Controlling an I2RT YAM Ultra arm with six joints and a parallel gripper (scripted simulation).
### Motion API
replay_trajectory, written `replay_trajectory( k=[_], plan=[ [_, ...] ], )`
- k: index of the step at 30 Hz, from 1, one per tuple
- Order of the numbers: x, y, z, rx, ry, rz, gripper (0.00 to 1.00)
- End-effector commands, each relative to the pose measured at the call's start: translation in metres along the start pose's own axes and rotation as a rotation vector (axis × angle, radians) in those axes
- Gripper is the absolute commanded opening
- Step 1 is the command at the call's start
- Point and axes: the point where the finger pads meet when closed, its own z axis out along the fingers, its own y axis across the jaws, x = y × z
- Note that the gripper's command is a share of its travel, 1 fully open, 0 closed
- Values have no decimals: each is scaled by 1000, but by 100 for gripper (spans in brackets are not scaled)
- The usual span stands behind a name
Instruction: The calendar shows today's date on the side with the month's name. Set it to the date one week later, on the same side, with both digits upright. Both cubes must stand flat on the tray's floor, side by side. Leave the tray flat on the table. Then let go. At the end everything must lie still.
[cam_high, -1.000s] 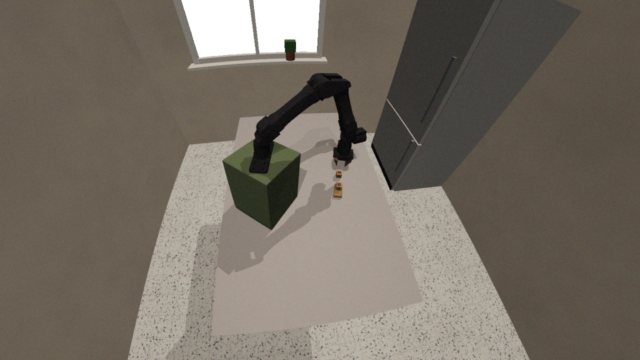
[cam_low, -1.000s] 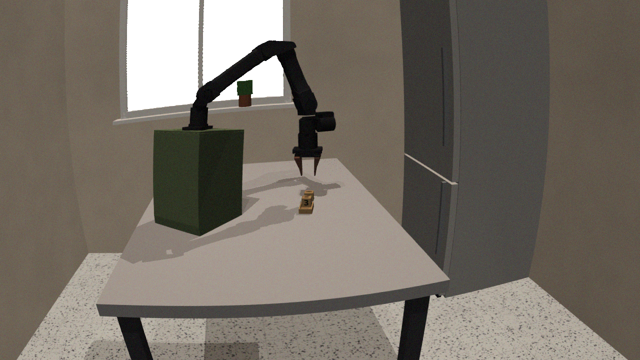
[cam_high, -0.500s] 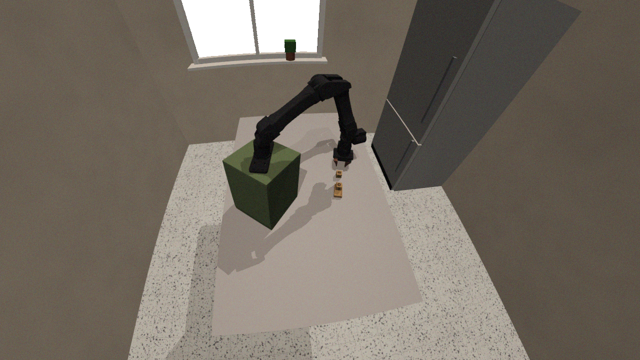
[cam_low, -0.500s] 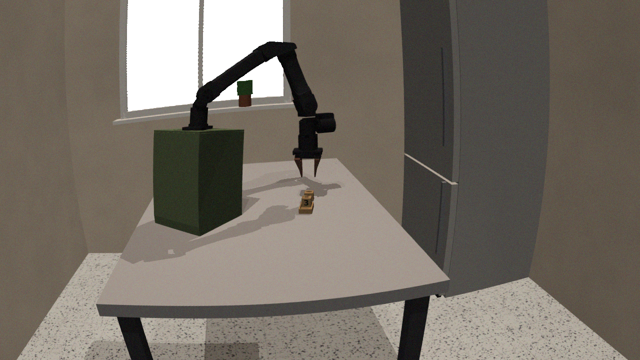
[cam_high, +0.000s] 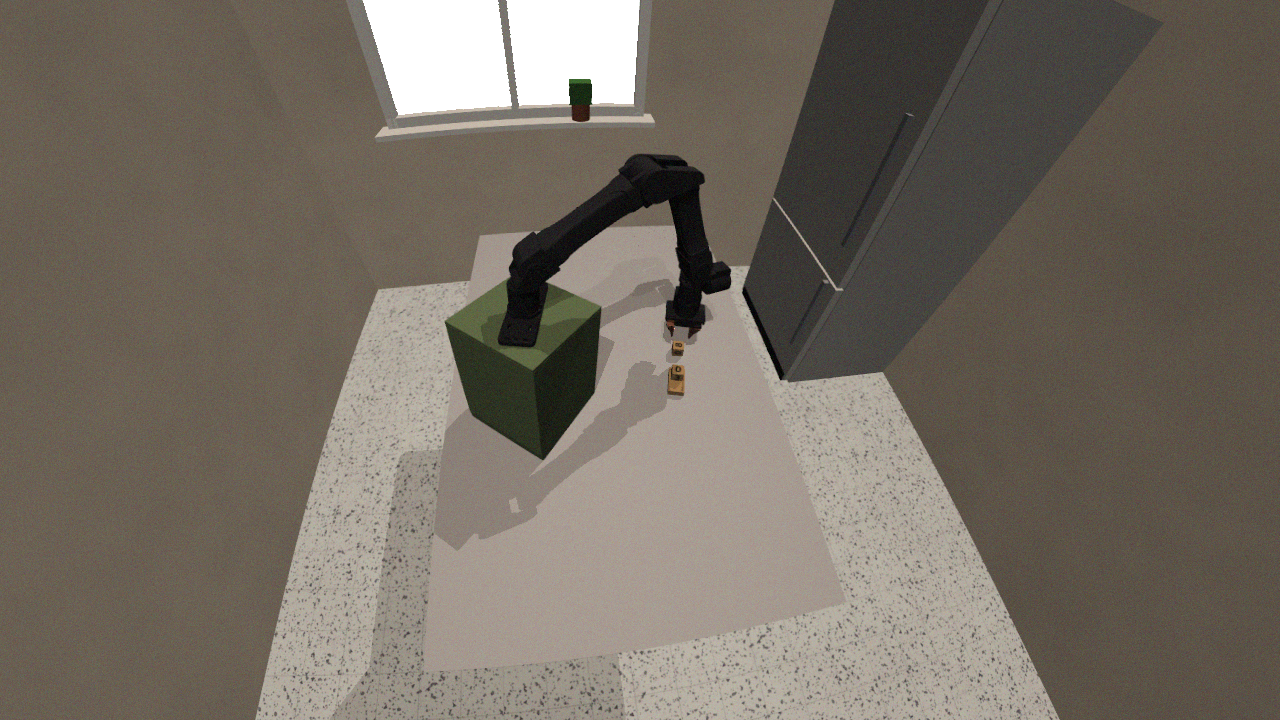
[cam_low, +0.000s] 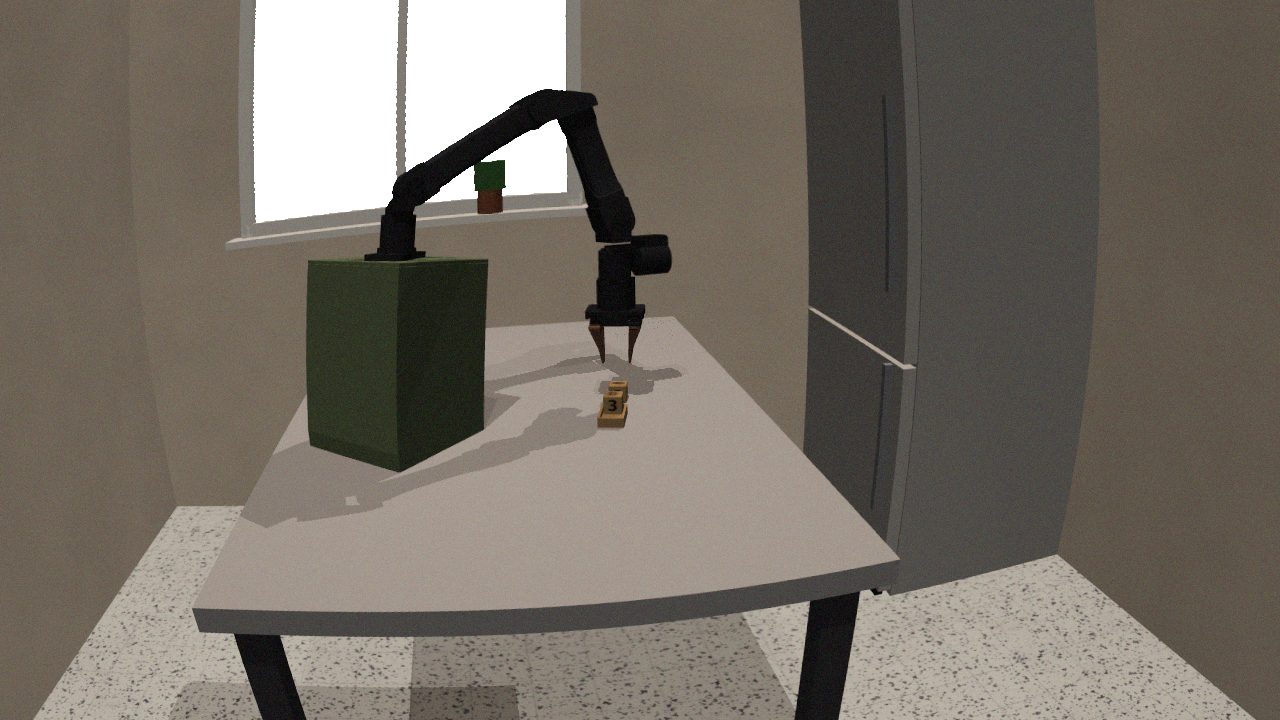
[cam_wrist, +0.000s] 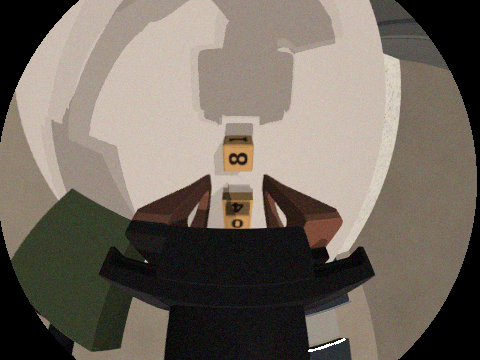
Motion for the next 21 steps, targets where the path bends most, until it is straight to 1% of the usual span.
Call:
replay_trajectory(
  k=[1,7,9,21],
  plan=[
    [-2,-5,0,13,-7,0,47],
    [-2,-5,10,13,-7,0,47],
    [-2,-5,10,13,-7,0,47],
    [-2,-5,24,13,-7,0,47]
  ],
)
